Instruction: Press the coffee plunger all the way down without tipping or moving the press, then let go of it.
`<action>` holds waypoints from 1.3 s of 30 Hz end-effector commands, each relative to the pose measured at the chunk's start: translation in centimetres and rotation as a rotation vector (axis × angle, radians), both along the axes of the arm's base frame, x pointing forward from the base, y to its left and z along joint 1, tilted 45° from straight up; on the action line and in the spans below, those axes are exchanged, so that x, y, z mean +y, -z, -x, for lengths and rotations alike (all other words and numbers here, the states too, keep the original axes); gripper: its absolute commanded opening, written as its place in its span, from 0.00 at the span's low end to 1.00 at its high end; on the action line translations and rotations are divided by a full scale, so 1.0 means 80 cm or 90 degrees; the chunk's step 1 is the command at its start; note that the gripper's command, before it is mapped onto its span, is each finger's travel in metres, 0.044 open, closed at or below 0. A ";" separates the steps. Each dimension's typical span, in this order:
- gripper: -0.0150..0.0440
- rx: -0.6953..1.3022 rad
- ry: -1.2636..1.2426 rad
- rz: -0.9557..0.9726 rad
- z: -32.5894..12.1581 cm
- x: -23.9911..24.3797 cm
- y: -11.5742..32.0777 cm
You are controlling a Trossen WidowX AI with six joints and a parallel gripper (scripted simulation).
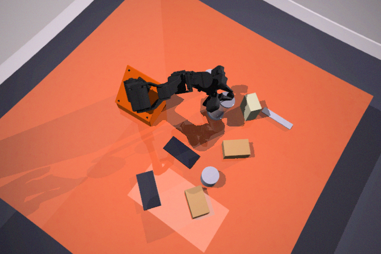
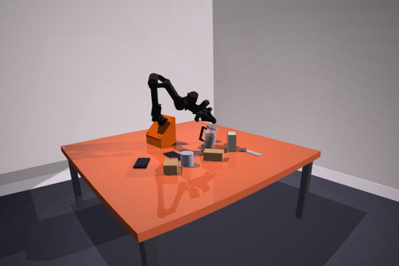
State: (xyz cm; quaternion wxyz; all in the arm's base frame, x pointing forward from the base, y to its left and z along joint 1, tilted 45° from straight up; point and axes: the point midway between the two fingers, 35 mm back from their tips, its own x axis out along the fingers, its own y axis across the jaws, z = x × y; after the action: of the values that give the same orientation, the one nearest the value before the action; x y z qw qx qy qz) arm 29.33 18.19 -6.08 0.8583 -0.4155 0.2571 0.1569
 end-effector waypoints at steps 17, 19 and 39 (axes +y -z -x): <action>0.47 0.009 0.009 0.020 -0.004 -0.006 0.010; 0.47 0.009 0.009 0.020 -0.004 -0.006 0.010; 0.47 0.003 0.005 0.008 -0.007 0.001 0.006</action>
State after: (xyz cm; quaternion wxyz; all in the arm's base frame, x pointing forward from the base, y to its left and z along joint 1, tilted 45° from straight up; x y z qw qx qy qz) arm 29.91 18.31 -6.54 0.8555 -0.4198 0.2618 0.1530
